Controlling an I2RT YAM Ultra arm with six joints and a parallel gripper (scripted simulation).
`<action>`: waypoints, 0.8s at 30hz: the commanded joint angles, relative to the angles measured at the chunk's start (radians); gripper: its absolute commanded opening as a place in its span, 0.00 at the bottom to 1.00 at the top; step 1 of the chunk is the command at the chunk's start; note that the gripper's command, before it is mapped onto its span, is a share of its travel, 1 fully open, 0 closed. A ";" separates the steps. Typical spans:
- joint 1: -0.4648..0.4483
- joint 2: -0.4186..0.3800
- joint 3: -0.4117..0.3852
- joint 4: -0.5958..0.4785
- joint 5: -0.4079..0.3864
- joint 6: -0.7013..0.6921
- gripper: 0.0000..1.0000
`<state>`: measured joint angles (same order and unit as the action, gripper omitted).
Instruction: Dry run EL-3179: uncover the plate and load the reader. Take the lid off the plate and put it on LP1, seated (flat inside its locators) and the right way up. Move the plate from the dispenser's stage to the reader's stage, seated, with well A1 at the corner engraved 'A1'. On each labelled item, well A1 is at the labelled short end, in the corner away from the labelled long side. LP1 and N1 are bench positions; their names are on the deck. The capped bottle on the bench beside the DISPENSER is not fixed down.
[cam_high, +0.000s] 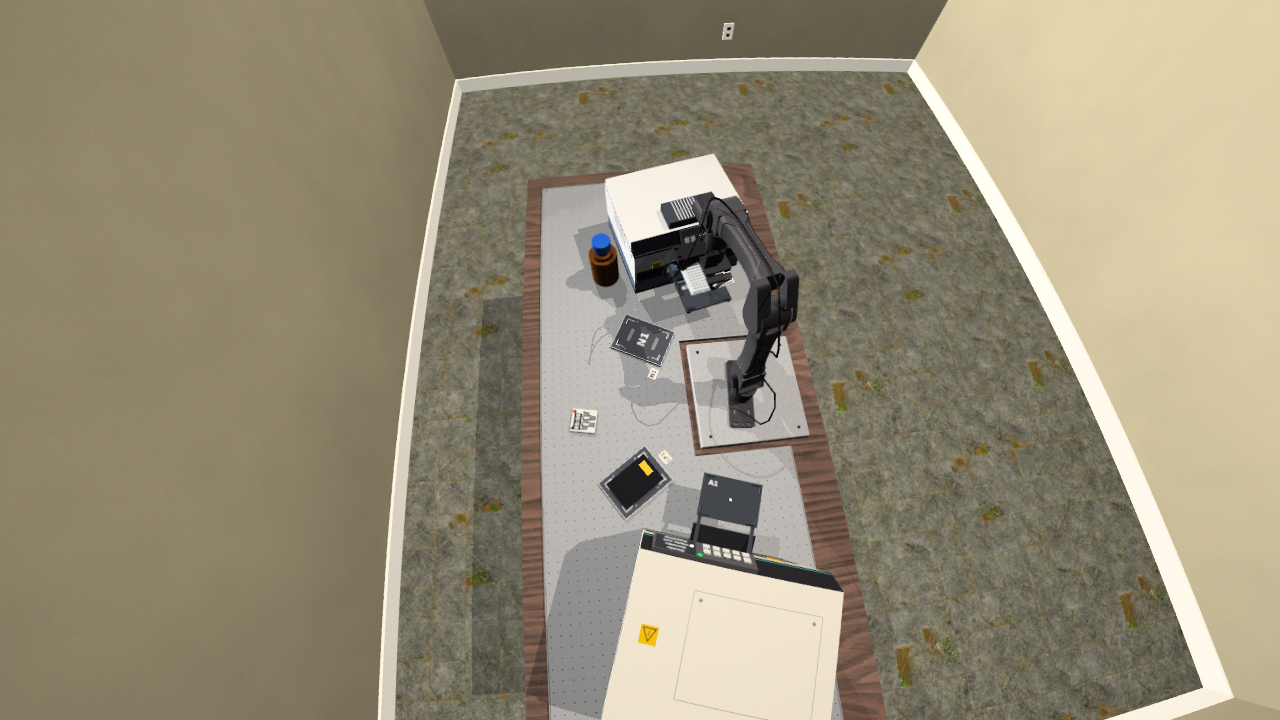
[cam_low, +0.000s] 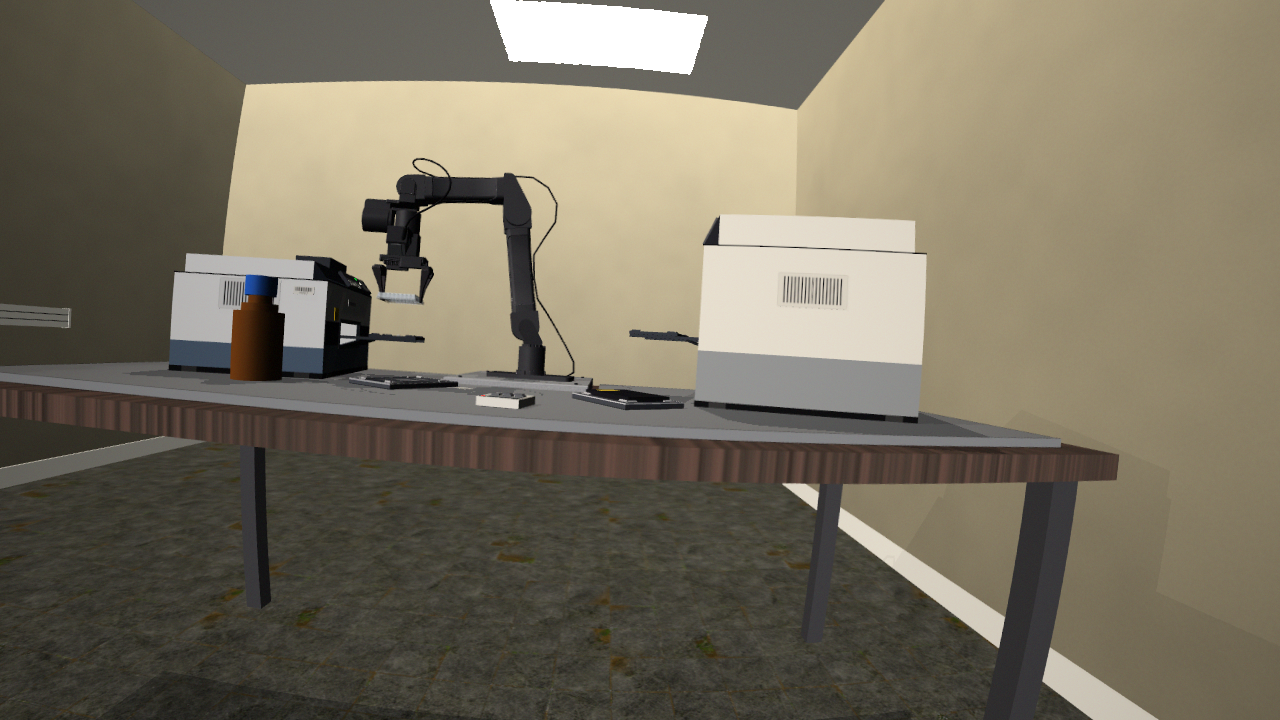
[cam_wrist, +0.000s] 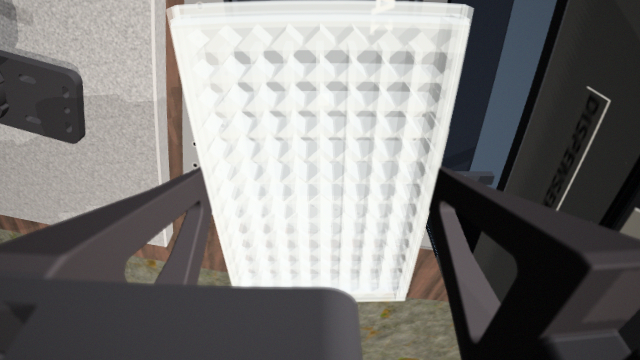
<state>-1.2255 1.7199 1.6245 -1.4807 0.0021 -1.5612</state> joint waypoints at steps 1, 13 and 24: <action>0.018 -0.015 0.002 0.003 -0.001 -0.011 0.86; 0.104 -0.026 0.001 0.003 -0.004 -0.041 0.86; 0.182 -0.024 0.021 -0.007 -0.004 -0.043 0.86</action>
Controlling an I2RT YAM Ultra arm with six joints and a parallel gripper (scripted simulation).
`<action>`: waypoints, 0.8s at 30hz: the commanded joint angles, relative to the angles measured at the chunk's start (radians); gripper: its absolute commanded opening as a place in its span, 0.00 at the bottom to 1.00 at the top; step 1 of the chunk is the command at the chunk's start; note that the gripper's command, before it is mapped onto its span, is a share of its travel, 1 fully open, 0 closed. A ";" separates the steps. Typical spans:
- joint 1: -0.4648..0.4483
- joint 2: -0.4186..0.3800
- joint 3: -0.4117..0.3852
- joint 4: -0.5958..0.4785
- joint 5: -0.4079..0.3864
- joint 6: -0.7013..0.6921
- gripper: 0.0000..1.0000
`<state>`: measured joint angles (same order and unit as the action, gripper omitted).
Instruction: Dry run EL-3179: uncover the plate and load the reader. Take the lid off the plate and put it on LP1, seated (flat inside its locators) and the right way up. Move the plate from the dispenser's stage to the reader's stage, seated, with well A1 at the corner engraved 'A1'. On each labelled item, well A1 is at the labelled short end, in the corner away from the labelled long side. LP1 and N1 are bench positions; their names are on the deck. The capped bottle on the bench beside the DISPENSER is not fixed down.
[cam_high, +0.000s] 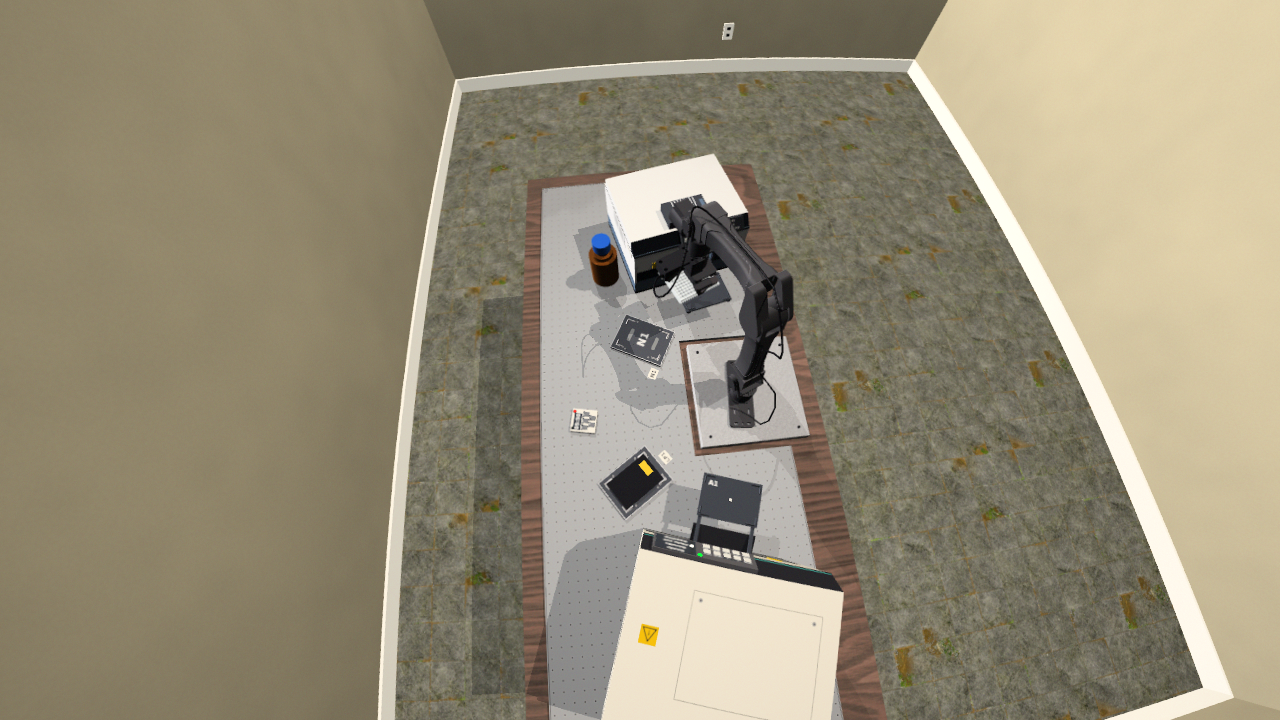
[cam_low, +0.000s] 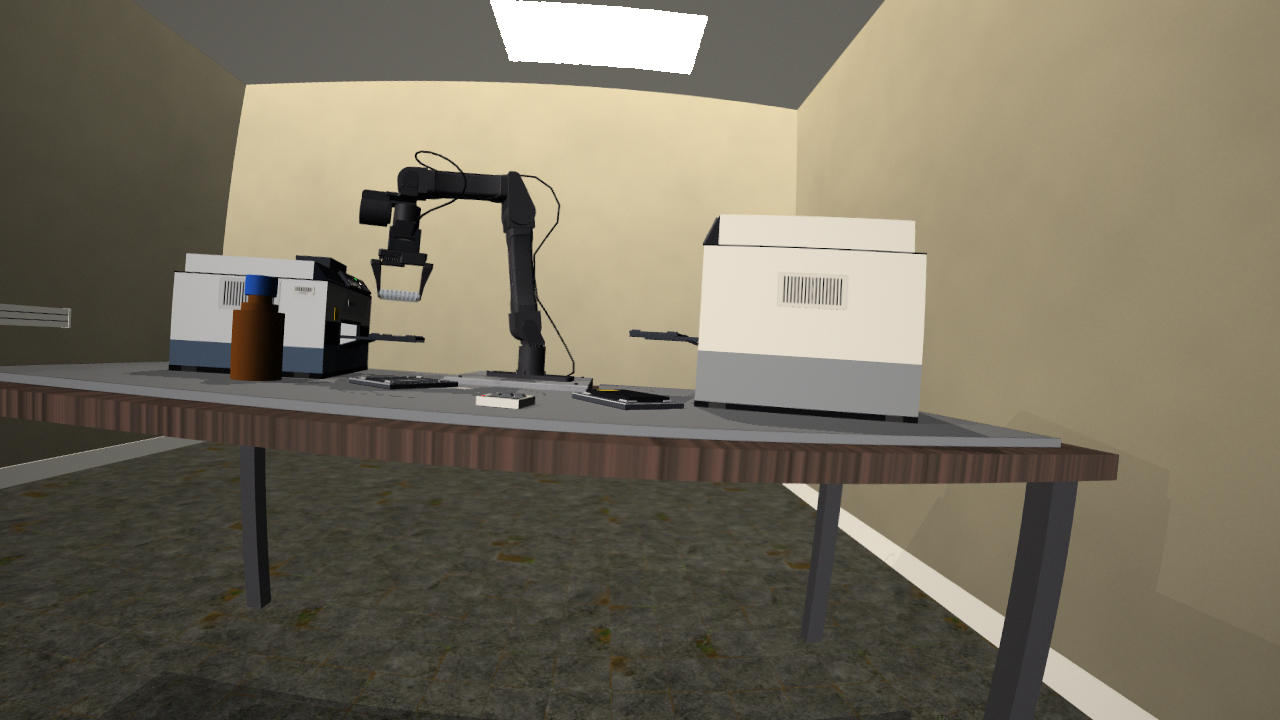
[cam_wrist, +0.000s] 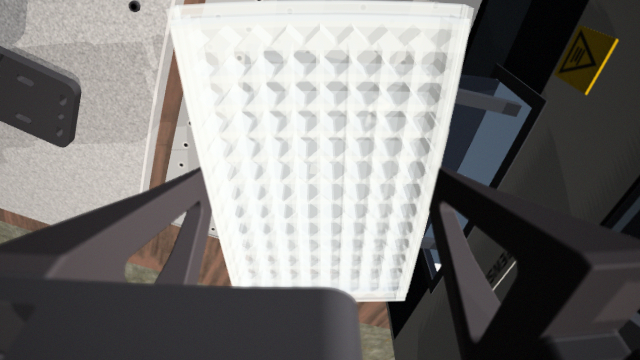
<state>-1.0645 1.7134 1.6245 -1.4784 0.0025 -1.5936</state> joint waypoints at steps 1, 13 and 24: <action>0.030 -0.018 0.021 -0.010 -0.005 -0.014 0.86; 0.133 -0.016 0.027 -0.014 -0.005 -0.020 0.86; 0.211 -0.018 0.027 -0.015 -0.005 -0.029 0.86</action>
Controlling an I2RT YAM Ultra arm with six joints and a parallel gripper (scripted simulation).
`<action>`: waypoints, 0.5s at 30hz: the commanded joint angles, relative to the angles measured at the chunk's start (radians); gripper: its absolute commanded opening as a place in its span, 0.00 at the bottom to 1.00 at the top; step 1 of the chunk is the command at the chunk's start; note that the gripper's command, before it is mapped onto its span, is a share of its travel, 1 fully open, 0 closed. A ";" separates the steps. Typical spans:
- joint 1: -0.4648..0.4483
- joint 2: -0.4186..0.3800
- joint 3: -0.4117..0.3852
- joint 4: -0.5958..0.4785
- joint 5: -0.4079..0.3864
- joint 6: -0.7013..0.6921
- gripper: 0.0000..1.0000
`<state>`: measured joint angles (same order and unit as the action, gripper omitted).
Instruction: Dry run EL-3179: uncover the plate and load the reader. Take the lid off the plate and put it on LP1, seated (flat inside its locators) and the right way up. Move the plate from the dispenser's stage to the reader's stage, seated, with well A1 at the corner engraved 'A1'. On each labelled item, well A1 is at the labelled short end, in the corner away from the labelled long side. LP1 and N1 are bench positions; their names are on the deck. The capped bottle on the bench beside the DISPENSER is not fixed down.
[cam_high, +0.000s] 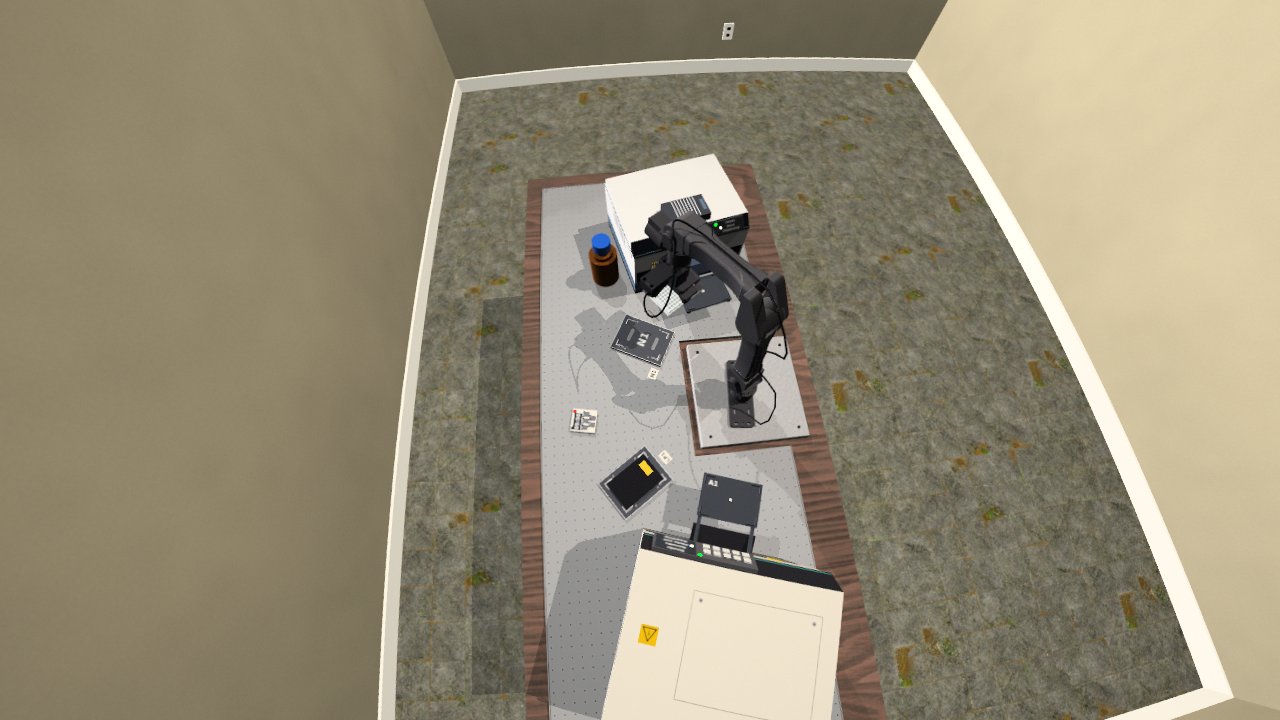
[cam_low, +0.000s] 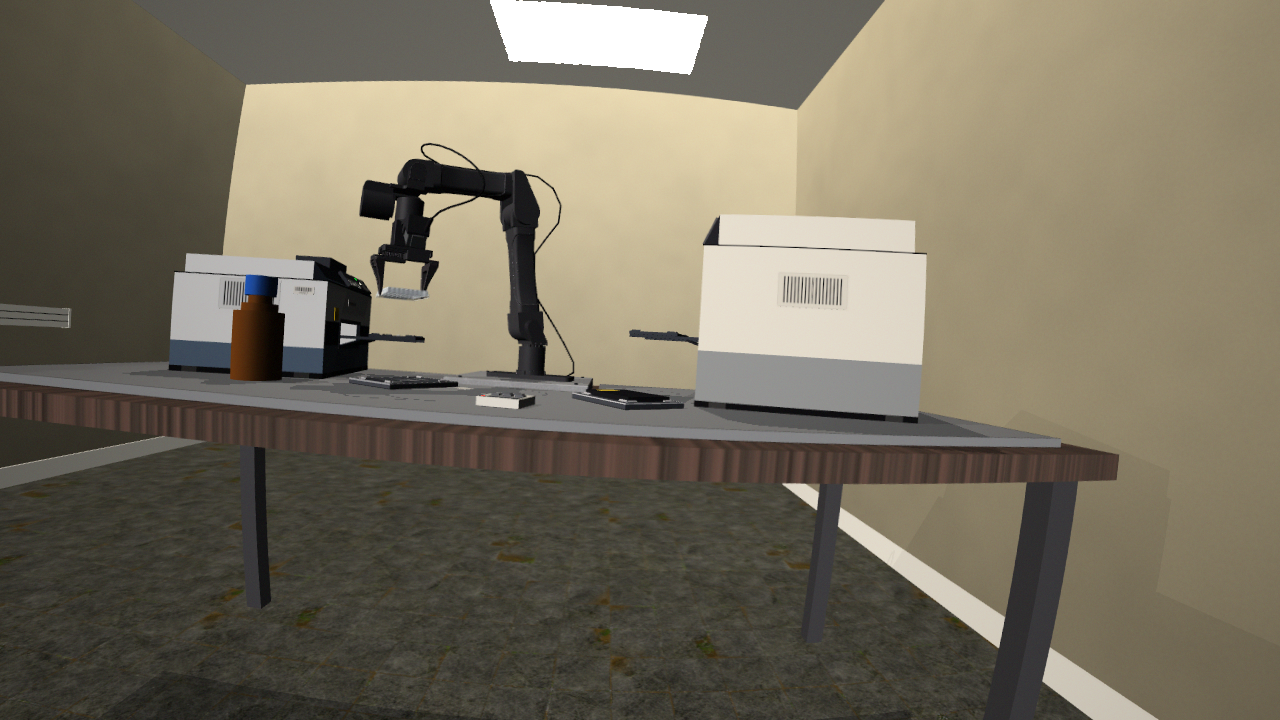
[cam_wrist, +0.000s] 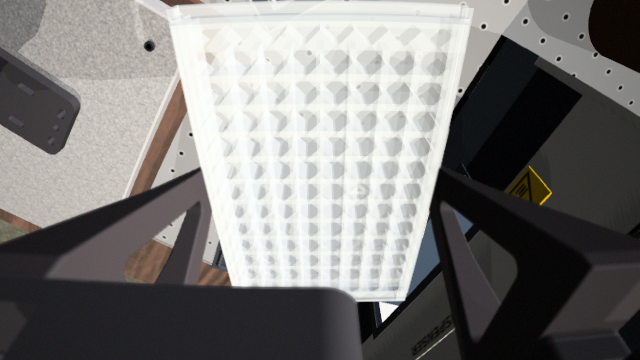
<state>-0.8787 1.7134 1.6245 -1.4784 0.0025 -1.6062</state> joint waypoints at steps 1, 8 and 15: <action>0.034 -0.017 0.027 -0.015 -0.005 -0.019 0.86; 0.078 -0.015 0.028 -0.016 -0.005 0.010 0.86; 0.138 -0.012 0.029 -0.016 -0.005 0.008 0.86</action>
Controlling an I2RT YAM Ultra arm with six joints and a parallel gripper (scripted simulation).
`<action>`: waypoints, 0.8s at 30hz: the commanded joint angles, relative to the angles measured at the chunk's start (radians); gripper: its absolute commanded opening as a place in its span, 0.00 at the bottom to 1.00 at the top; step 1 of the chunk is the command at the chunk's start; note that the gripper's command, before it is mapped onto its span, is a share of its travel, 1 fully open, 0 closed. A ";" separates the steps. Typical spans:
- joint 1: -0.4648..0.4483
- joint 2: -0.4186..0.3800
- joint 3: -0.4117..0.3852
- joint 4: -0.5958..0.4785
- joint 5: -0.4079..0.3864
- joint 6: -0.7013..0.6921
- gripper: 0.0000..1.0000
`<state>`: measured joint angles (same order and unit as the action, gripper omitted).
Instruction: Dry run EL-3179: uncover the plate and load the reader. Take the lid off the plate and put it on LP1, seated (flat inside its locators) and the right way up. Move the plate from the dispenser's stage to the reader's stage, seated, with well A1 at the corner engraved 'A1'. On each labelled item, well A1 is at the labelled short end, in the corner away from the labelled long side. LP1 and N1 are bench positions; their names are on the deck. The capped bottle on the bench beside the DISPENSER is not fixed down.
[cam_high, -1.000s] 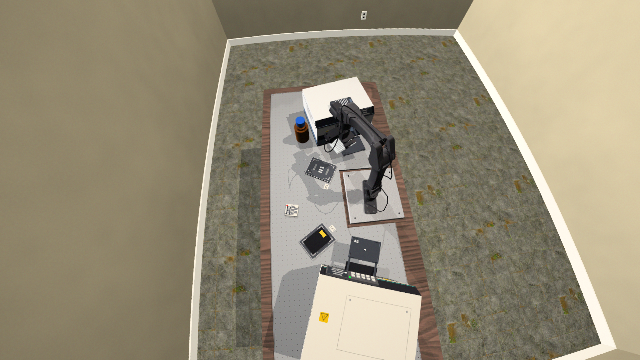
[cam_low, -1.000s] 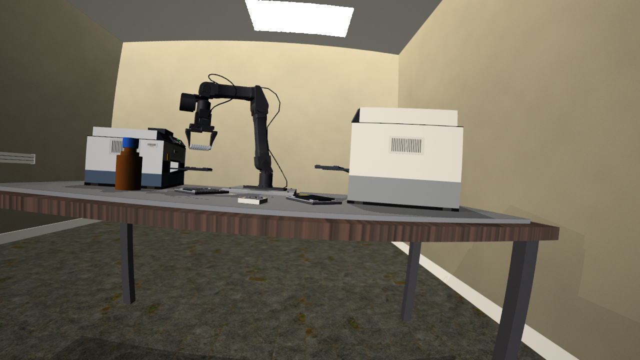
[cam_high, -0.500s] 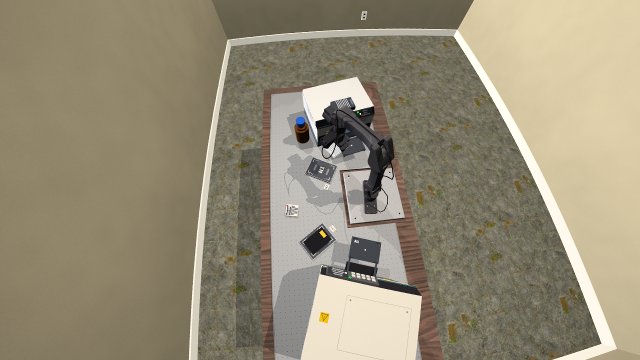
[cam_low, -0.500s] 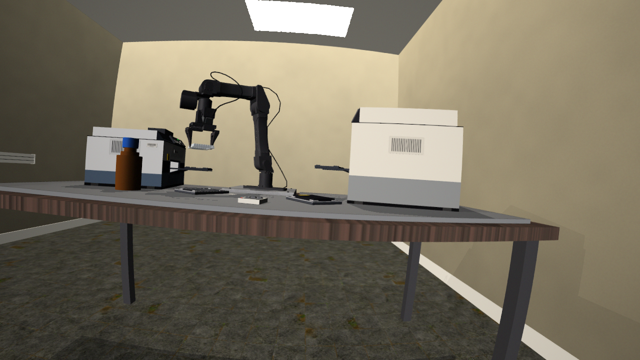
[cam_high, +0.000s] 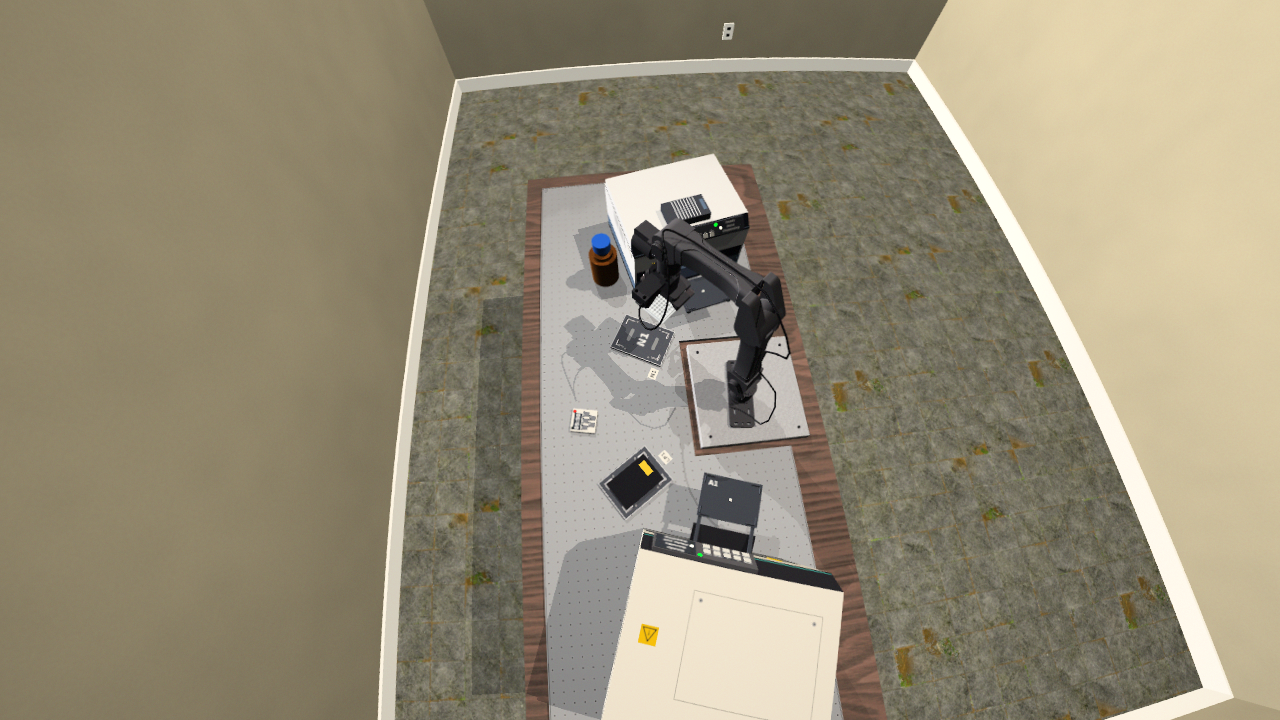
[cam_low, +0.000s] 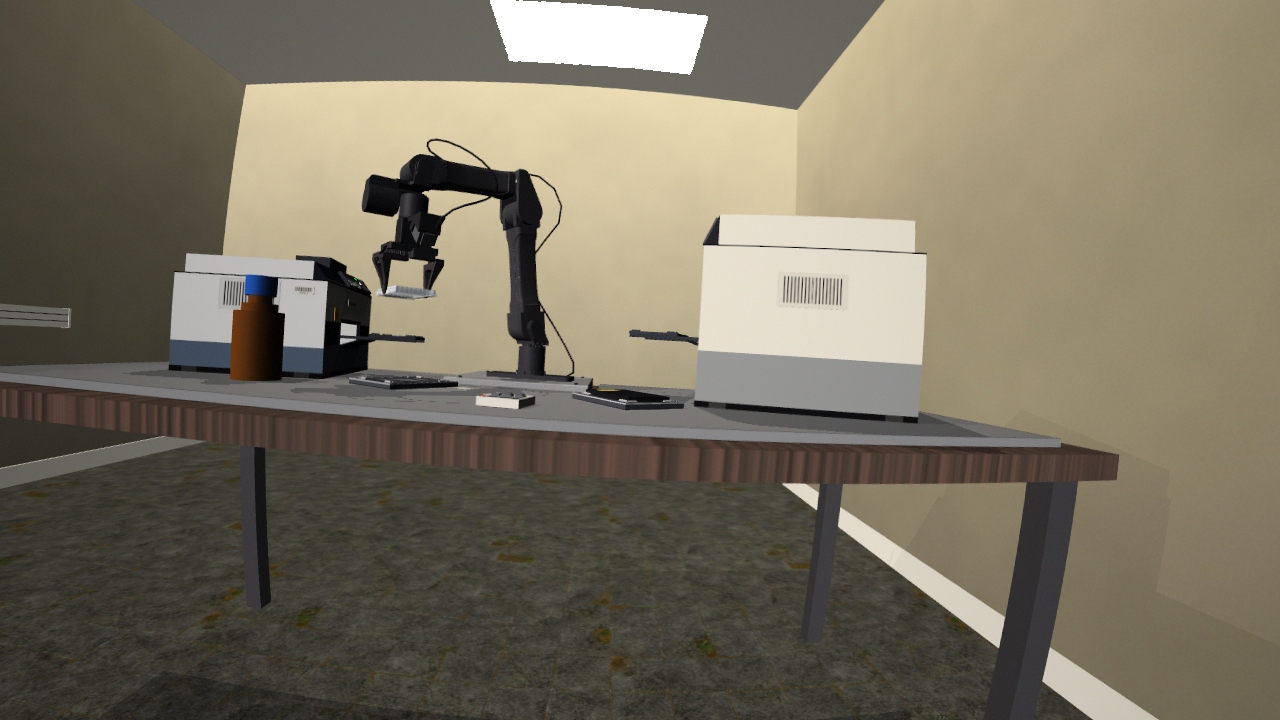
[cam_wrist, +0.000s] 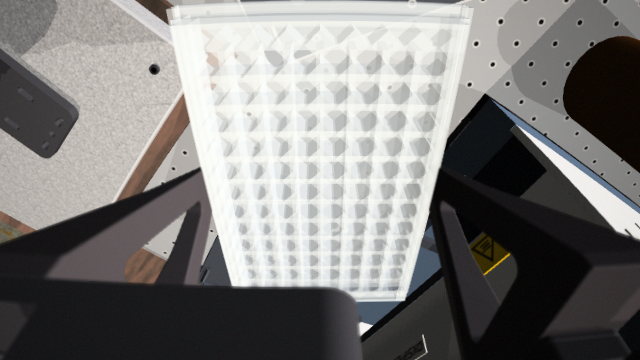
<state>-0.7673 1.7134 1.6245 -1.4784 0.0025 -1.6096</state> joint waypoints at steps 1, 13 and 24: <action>0.036 -0.009 0.029 -0.017 -0.005 0.020 0.86; 0.123 -0.013 0.029 -0.017 -0.005 0.009 0.86; 0.218 -0.010 0.030 -0.018 -0.005 0.017 0.86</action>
<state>-0.5743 1.7134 1.6245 -1.4784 0.0025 -1.6100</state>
